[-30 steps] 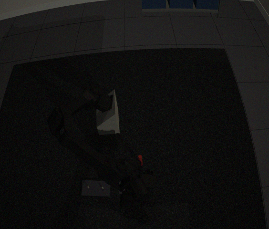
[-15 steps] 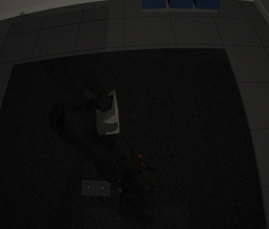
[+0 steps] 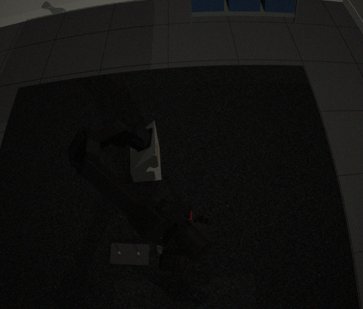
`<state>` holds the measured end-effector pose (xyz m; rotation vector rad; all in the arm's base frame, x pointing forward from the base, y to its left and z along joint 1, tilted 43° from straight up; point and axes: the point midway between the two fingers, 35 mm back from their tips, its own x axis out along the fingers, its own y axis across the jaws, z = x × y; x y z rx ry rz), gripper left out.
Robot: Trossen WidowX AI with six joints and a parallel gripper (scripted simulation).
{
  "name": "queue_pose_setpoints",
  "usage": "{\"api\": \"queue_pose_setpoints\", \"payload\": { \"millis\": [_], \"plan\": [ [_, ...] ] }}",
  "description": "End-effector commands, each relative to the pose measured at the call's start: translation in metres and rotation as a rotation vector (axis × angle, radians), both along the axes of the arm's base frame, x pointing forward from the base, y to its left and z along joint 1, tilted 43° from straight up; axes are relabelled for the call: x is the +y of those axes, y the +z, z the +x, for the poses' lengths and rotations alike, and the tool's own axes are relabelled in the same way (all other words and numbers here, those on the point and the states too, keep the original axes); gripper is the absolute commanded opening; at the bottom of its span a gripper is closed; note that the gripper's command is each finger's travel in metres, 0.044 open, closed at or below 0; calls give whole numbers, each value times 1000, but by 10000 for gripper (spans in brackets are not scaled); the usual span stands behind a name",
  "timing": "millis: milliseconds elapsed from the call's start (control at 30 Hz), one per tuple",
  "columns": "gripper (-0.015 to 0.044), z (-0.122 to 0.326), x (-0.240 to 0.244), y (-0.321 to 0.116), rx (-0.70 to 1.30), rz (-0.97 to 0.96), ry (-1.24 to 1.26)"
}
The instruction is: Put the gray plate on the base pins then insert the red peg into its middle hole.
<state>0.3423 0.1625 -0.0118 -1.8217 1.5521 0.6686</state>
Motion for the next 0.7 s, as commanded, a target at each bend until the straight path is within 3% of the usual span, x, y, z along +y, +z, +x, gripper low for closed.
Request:
{"api": "queue_pose_setpoints", "payload": {
  "millis": [0,667],
  "plan": [
    [0,-3,10,10,-5,9,-4],
    [0,10,-40,26,18,15,20]
  ]
}}
